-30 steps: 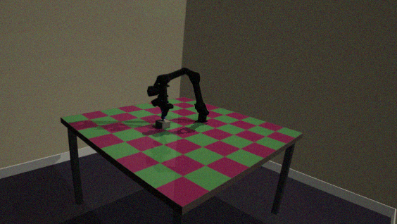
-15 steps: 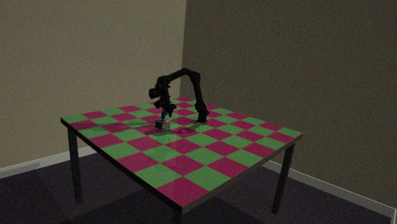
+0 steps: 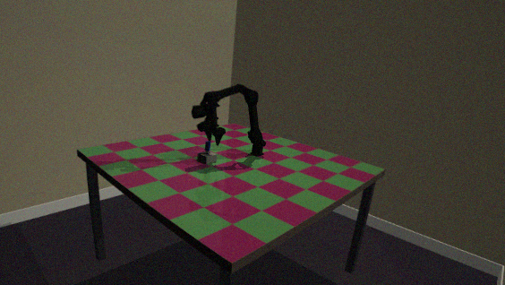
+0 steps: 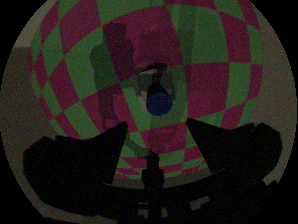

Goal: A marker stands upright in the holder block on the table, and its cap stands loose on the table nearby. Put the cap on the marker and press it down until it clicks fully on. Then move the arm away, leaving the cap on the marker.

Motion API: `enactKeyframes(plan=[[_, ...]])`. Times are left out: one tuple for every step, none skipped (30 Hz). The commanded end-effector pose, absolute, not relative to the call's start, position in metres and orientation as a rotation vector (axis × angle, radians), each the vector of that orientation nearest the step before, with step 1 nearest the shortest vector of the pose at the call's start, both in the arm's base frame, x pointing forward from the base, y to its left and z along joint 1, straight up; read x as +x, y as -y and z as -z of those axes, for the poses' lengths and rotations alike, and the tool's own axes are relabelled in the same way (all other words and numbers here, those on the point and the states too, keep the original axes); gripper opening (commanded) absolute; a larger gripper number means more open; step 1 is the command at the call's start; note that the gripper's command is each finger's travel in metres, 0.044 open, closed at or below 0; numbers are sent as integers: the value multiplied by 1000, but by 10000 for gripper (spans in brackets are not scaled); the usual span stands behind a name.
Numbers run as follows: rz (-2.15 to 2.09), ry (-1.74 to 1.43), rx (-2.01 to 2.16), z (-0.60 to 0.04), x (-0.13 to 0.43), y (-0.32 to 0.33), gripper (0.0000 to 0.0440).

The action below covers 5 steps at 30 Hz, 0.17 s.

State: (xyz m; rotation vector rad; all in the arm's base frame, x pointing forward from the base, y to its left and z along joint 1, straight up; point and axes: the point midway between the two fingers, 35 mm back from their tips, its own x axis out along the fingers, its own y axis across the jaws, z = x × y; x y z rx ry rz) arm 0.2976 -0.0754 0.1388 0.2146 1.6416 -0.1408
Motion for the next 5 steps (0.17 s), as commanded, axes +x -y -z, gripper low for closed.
enactKeyframes(plan=[[133,-1615,206,-148,298,76,440],[132,-1609,203,-150,298,77,440],[130,-1603,199,-153,298,77,440],[129,-1597,195,-155,298,78,440],[127,-1591,192,-157,298,78,439]])
